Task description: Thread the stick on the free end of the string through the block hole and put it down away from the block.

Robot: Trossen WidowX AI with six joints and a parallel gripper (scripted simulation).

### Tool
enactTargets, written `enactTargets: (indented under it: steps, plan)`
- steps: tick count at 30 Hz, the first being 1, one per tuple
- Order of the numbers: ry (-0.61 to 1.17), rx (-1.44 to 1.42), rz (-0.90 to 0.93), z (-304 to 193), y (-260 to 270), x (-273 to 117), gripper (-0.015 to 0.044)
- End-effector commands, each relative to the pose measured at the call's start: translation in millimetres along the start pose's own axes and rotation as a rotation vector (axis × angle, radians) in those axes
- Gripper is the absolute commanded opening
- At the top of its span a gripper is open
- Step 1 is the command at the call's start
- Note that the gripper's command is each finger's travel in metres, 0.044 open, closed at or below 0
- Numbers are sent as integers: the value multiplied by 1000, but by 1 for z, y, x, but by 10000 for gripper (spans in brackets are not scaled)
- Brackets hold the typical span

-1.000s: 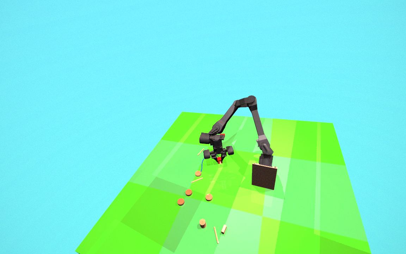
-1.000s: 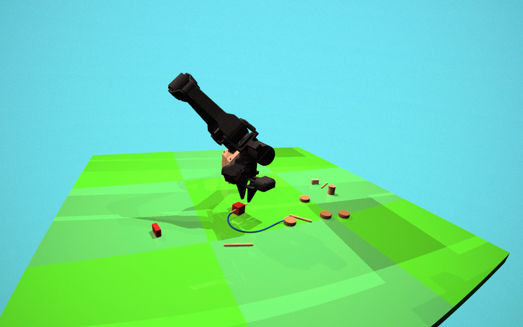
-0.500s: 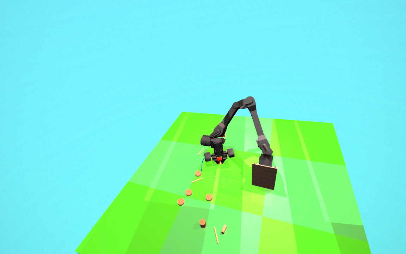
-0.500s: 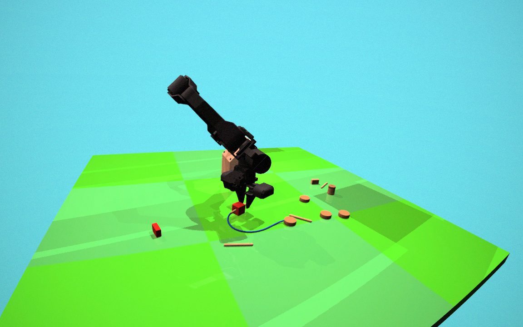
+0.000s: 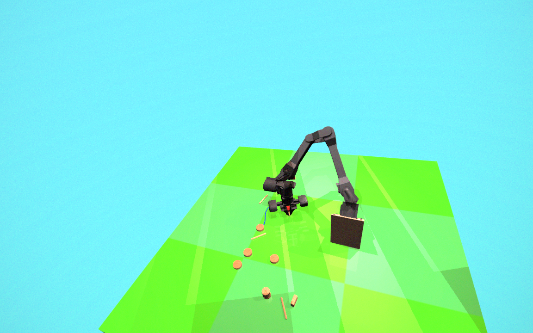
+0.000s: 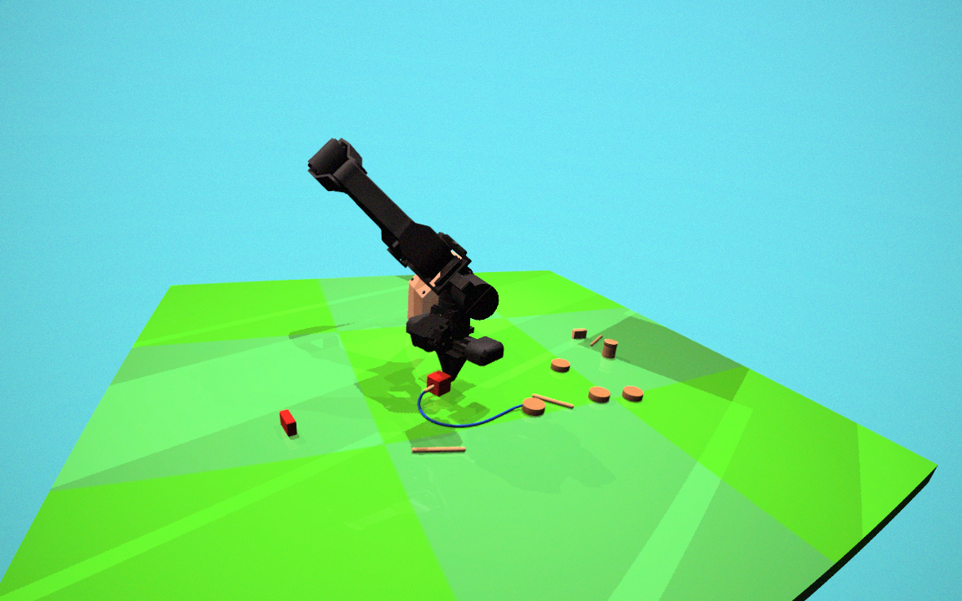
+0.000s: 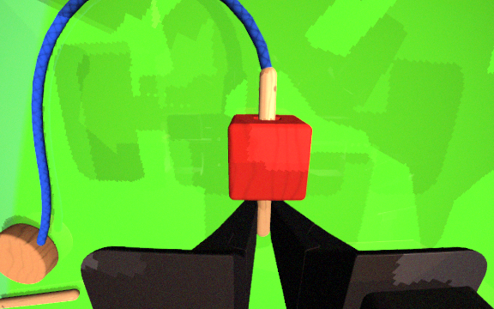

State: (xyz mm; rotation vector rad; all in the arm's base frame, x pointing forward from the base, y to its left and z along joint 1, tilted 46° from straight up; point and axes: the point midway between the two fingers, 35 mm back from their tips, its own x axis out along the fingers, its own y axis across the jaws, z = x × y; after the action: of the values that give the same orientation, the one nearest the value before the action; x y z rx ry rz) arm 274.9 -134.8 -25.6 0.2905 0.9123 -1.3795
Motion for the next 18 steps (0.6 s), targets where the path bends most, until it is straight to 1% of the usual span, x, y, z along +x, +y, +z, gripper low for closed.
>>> enactTargets:
  steps: [1,7,18]
  plan:
    - [-13,0,0,0,0,0,0]
    - [-89,1,6,-1,1,3,0]
    - [-89,1,11,-9,1,3,0]
